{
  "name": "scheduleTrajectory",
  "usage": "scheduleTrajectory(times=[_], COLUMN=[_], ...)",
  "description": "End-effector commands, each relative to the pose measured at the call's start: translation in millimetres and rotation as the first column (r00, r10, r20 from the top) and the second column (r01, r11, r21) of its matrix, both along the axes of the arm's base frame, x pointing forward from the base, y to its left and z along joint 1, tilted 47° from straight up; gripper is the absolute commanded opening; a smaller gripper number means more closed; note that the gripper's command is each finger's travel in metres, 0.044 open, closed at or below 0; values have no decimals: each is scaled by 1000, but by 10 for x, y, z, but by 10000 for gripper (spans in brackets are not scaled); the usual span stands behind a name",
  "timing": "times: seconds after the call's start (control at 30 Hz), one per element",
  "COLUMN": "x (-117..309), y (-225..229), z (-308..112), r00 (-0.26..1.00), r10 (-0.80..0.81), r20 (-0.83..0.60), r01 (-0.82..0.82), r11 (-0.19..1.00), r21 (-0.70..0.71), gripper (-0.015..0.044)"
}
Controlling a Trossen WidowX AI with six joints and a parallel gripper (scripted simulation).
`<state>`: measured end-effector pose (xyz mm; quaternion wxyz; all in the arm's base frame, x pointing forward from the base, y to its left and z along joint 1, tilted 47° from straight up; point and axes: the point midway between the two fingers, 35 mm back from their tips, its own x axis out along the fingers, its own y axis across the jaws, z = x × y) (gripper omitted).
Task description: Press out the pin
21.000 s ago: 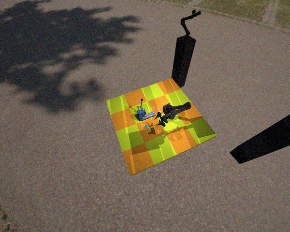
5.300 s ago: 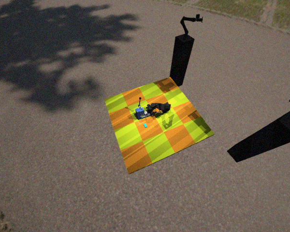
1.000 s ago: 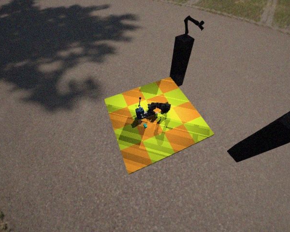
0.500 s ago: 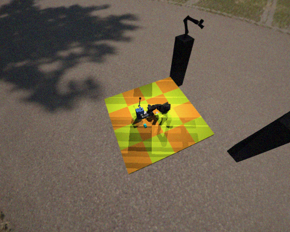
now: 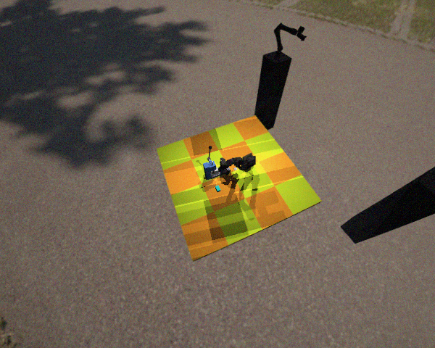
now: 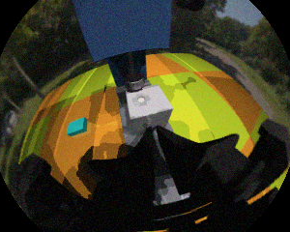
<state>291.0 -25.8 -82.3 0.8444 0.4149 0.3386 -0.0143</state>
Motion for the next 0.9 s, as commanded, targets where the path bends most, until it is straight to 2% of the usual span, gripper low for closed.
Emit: scheduleTrajectory(times=[0.0, 0.63, 0.87], x=[68, 345, 248], y=[-2, -34, -54], z=[-9, -70, -60], r00=[1000, 995, 997], r10=[-14, -72, -71], r20=[9, 65, 41], r01=[14, 74, 72], r11=[1000, 997, 997], r21=[-4, -26, -24], gripper=[30, 30, 30])
